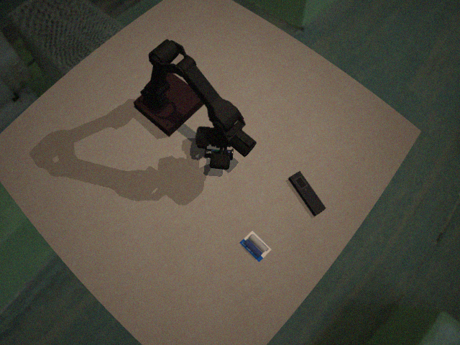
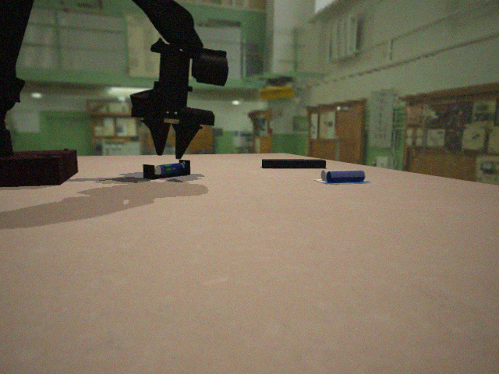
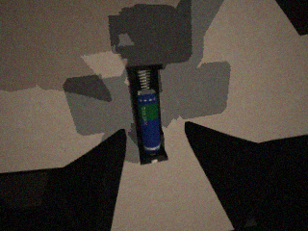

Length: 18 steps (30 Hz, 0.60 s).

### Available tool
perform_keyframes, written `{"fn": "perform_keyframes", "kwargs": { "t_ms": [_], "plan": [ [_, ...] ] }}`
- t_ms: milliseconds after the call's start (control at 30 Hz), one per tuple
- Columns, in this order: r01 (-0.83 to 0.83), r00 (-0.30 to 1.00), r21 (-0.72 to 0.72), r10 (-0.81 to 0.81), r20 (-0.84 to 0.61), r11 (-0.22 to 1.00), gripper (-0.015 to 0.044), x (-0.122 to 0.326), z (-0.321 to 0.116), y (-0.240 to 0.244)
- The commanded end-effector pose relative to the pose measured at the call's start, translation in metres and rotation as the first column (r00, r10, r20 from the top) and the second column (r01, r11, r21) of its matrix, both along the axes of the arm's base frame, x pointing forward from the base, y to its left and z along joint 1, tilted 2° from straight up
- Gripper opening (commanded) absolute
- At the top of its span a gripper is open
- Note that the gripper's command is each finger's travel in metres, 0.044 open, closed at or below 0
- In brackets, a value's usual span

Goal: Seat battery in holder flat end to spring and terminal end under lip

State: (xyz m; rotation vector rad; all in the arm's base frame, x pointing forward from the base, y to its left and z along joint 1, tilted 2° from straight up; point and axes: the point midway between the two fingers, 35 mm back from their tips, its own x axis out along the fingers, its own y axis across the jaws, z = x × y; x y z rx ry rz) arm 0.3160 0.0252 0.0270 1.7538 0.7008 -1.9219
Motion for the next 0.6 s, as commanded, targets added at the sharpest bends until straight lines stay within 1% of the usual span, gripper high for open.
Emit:
{"fn": "perform_keyframes", "kwargs": {
  "t_ms": [0,67,133,567],
  "plan": [
    [0.001,1.0,0.002,-0.001,0.024,1.0,0.0345,0.004,0.032,0.001],
    [0.001,1.0,0.002,-0.001,0.024,1.0,0.0397,0.003,0.049,0.001],
    [0.001,1.0,0.002,-0.001,0.024,1.0,0.044,0.003,0.055,0.001],
    [0.001,1.0,0.002,-0.001,0.024,1.0,0.044,0.003,0.055,0.001]
  ]
}}
